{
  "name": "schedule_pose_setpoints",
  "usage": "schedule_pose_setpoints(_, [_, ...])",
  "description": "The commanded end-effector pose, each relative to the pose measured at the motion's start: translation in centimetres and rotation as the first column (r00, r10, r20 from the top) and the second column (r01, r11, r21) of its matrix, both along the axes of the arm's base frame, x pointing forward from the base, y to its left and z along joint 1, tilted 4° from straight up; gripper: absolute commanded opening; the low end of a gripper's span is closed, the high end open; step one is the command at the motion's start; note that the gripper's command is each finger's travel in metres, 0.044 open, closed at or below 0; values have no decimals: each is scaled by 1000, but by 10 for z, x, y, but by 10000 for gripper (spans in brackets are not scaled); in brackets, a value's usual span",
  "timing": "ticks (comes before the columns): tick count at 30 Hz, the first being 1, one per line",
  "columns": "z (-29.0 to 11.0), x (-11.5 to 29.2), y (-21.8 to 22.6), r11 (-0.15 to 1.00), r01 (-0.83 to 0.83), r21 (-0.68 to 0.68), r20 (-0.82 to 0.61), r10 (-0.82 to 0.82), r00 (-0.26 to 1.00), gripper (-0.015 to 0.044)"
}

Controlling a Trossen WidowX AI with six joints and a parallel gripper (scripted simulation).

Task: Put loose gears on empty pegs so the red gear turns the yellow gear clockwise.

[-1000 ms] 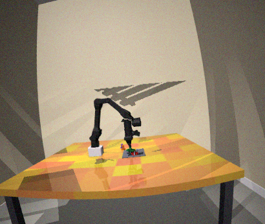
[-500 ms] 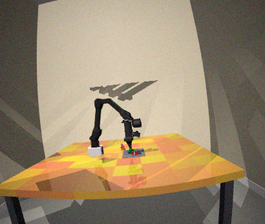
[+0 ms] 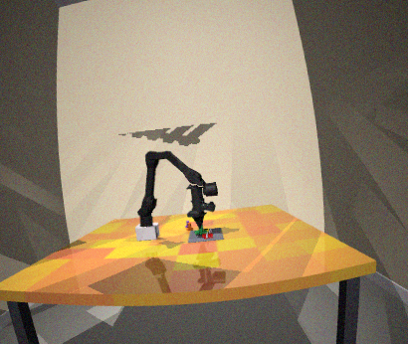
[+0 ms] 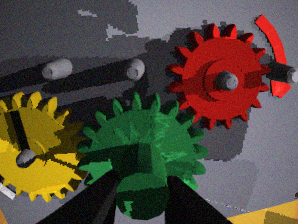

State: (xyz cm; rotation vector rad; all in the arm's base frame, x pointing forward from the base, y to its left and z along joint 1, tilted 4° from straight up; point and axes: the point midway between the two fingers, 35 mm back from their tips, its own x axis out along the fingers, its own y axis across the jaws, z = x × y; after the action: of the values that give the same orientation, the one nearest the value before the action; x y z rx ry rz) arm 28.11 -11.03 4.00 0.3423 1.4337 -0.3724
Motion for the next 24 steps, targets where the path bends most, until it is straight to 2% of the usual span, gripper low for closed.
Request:
schedule_pose_setpoints(1, [-1, 1, 0, 1000, -13, -2, -3, 13, 1000, 0])
schedule_pose_setpoints(16, [-2, -1, 0, 967, -255, -24, -17, 255, 967, 0])
schedule_pose_setpoints(24, [-2, 1, 0, 960, -280, -26, -18, 280, 960, 0])
